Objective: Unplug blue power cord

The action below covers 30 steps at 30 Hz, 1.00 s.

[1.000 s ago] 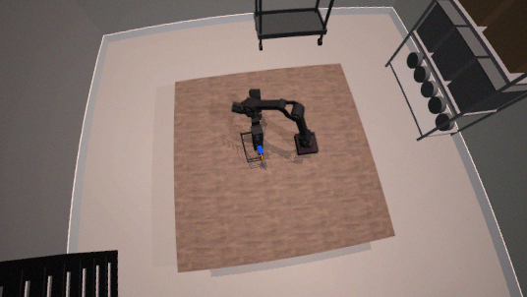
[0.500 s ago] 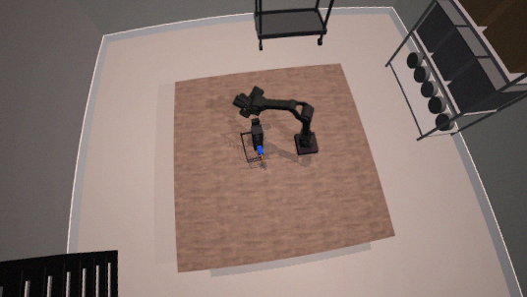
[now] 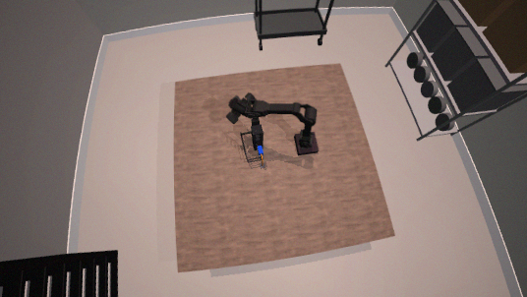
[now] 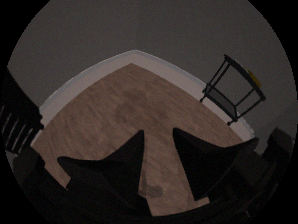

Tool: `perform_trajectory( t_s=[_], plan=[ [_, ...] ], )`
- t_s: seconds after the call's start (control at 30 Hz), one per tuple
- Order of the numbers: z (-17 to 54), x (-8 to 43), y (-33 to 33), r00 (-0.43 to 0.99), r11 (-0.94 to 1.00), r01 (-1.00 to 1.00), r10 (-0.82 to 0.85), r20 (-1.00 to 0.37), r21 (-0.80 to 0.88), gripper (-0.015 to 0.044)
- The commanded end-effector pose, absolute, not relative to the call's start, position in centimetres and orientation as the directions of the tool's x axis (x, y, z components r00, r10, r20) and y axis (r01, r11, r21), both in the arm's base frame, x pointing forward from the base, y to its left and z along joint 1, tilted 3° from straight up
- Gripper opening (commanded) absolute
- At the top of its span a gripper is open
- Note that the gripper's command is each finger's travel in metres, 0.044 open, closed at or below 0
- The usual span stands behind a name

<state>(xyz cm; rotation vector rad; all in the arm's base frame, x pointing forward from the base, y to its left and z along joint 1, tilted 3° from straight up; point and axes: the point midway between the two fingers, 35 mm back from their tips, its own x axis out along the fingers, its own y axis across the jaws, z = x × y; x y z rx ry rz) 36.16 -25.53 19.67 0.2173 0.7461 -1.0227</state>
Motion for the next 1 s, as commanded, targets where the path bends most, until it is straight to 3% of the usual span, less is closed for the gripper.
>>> perform_trajectory(
  t_s=[0.0, 0.23, 0.53, 0.73, 0.87, 0.97],
  plan=[
    [21.1, 38.0, -23.7, 0.381, 0.573, 0.809, -0.68, -0.627, -0.13, 0.016],
    [24.2, 41.3, -17.8, 0.533, 0.706, 0.699, -0.62, -0.576, -0.113, 0.016],
    [22.8, 44.4, -7.0, 0.666, 0.933, 0.289, -0.357, -0.655, -0.215, 0.016],
    [20.7, 43.6, -2.3, 0.628, 0.954, -0.035, -0.212, -0.749, -0.299, 0.016],
    [18.7, 41.5, 0.0, 0.531, 0.874, -0.337, -0.13, -0.837, -0.35, 0.016],
    [17.9, 40.7, 0.9, 0.487, 0.817, -0.454, -0.105, -0.867, -0.355, 0.016]
  ],
)
